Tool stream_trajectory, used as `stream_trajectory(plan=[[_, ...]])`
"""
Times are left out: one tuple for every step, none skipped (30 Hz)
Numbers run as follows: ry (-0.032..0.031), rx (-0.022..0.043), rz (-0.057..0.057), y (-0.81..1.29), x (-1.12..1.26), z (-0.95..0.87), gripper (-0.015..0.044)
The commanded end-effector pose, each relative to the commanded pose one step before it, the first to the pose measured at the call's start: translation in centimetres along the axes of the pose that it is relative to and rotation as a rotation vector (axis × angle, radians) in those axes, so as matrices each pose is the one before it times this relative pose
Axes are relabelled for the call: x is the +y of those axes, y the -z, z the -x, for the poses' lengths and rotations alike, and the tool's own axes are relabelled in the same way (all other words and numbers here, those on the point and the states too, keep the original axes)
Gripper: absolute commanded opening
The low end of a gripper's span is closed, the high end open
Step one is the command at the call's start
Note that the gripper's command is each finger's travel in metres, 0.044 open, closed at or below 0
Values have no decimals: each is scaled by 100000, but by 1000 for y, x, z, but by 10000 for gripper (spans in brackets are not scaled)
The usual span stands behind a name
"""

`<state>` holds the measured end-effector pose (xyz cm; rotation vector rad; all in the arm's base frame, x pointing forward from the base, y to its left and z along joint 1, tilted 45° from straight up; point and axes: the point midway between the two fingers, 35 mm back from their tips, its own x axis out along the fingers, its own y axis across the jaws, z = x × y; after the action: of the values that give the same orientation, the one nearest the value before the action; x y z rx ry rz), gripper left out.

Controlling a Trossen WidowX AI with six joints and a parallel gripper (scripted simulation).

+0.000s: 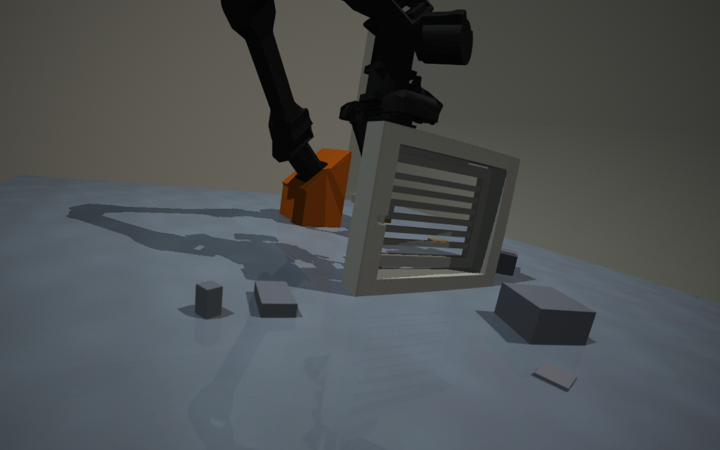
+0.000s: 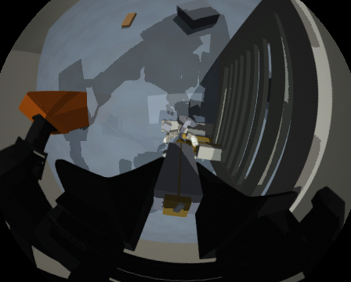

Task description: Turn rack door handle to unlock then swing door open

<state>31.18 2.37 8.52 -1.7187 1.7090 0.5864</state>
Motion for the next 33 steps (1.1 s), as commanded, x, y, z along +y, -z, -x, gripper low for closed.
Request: stream_trajectory(plan=[[231, -494, -8439, -256, 477, 39, 25], [-5, -3, -1840, -44, 134, 0, 25], [-6, -5, -1681, -48, 142, 0, 25], [-6, -4, -1681, -45, 143, 0, 25], [-6, -3, -1681, -42, 143, -1, 25], [-7, -5, -1678, -47, 157, 0, 25], [-7, -4, -1690, -44, 159, 0, 25], [-7, -2, -1690, -40, 160, -1, 25], [-8, -6, -1642, -49, 177, 0, 25], [-8, -5, -1647, -45, 178, 0, 25], [-7, -3, -1647, -41, 179, -1, 25], [-9, -6, -1621, -47, 191, 0, 25], [-8, -4, -1624, -42, 192, -1, 25], [-8, -2, -1624, -38, 193, -1, 25], [-9, -5, -1492, -42, 190, 0, 25], [-8, -3, -1494, -38, 191, -1, 25], [-8, -1, -1494, -33, 192, -2, 25], [-10, -6, -1533, -44, 208, 0, 25], [-9, -4, -1547, -39, 211, -1, 25], [-8, -1, -1548, -34, 211, -2, 25], [-10, -7, -1454, -43, 208, 0, 25], [-9, -5, -1455, -38, 208, -1, 25], [-8, -2, -1456, -33, 209, -1, 25], [-10, -7, -1393, -41, 206, 0, 25], [-9, -4, -1401, -36, 208, -1, 25], [-8, -2, -1402, -32, 208, -1, 25], [-11, -8, -1485, -44, 226, 0, 25], [-10, -4, -1499, -39, 228, -1, 25], [-8, -1, -1500, -33, 228, -2, 25], [-11, -7, -1430, -42, 222, 0, 25], [-9, -4, -1430, -37, 222, -1, 25], [-8, -1, -1431, -31, 222, -2, 25], [-10, -9, -1377, -42, 220, 0, 25]])
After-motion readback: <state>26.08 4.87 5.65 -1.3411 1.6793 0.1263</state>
